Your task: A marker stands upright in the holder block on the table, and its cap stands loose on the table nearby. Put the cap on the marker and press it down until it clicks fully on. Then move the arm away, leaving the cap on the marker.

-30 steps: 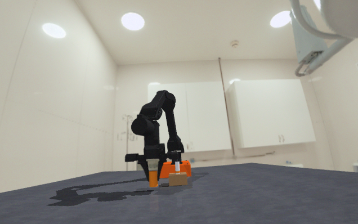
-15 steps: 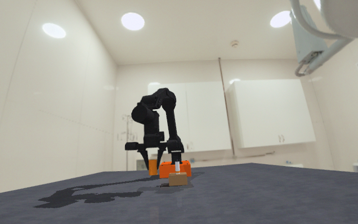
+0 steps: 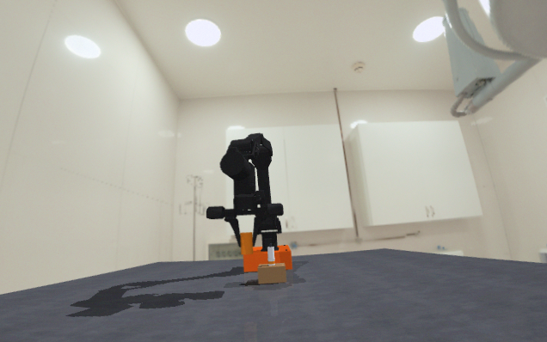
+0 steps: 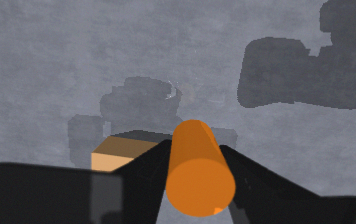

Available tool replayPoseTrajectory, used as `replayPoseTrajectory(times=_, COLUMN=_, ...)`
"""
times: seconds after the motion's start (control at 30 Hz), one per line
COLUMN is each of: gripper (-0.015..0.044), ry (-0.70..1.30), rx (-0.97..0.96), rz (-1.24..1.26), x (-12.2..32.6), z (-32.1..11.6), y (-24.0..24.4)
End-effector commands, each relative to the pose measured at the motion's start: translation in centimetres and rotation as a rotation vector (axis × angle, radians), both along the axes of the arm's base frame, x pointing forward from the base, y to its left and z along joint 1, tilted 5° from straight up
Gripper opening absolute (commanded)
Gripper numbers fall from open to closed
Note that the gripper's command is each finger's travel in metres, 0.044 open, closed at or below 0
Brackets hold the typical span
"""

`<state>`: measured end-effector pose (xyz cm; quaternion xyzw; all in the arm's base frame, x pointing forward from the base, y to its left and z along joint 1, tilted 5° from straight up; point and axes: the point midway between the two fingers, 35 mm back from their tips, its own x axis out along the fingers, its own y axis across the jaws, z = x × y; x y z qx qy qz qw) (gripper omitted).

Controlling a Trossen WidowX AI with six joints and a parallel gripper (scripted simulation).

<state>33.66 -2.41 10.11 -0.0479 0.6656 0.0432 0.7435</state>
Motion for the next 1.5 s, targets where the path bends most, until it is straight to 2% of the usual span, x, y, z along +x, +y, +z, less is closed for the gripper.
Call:
replayPoseTrajectory(times=0.0, gripper=0.0, ry=-0.001, rx=-0.004, rz=-0.011, x=-1.1, z=0.5, y=0.6)
replayPoseTrajectory(times=1.0, gripper=0.0, ry=0.006, rx=0.002, rz=0.006, x=-9.2, z=2.7, y=5.0)
replayPoseTrajectory(times=1.47, gripper=0.0, ry=0.006, rx=0.002, rz=0.006, x=-9.2, z=1.8, y=5.0)
